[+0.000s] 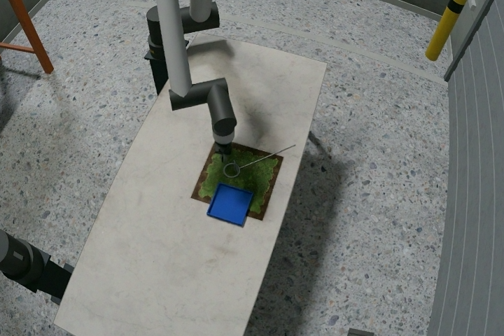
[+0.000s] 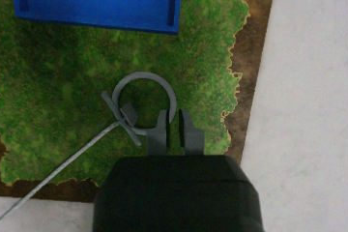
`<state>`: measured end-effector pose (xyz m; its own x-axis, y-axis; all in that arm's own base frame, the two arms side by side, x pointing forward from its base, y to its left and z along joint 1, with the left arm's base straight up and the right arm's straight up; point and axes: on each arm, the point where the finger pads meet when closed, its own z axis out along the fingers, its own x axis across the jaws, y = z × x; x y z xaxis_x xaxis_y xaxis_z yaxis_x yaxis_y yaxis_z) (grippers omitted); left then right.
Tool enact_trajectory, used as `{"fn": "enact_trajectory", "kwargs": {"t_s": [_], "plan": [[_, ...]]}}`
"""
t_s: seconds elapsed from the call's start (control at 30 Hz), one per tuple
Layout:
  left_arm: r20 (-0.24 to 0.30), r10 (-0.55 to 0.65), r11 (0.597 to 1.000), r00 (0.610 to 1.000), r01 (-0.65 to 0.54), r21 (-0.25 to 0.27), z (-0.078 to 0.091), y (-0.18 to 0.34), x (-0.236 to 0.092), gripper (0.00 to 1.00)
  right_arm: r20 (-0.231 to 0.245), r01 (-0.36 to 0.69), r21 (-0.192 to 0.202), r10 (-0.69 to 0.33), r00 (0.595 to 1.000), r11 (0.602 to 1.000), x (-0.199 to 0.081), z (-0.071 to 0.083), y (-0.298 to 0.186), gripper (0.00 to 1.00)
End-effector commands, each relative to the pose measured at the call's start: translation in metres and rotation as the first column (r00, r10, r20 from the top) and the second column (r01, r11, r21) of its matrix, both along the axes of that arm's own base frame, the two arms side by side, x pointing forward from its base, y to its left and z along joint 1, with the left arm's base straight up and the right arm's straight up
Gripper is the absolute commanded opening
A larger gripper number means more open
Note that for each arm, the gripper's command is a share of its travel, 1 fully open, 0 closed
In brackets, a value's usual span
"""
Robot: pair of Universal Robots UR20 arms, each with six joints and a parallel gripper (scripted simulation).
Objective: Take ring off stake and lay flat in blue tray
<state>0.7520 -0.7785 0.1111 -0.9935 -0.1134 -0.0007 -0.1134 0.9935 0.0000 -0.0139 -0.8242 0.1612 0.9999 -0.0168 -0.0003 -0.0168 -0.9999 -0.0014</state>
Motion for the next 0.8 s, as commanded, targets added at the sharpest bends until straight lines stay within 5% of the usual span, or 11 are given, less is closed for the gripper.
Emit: {"fn": "enact_trajectory", "kwargs": {"t_s": [0.0,0.77], "plan": [[0.000,-0.003,1.000,1.000,0.003,-0.001,0.0010,-0.0005,0.0005,0.32,0.000,0.000,-0.001,0.000,1.000,1.000,0.0001,0.0008,-0.0006,1.00],[0.000,-0.003,1.000,1.000,0.003,-0.001,-0.0037,-0.0005,0.0005,0.32,0.000,0.000,-0.001,0.000,1.000,1.000,0.0001,0.0008,-0.0006,1.00]]}}
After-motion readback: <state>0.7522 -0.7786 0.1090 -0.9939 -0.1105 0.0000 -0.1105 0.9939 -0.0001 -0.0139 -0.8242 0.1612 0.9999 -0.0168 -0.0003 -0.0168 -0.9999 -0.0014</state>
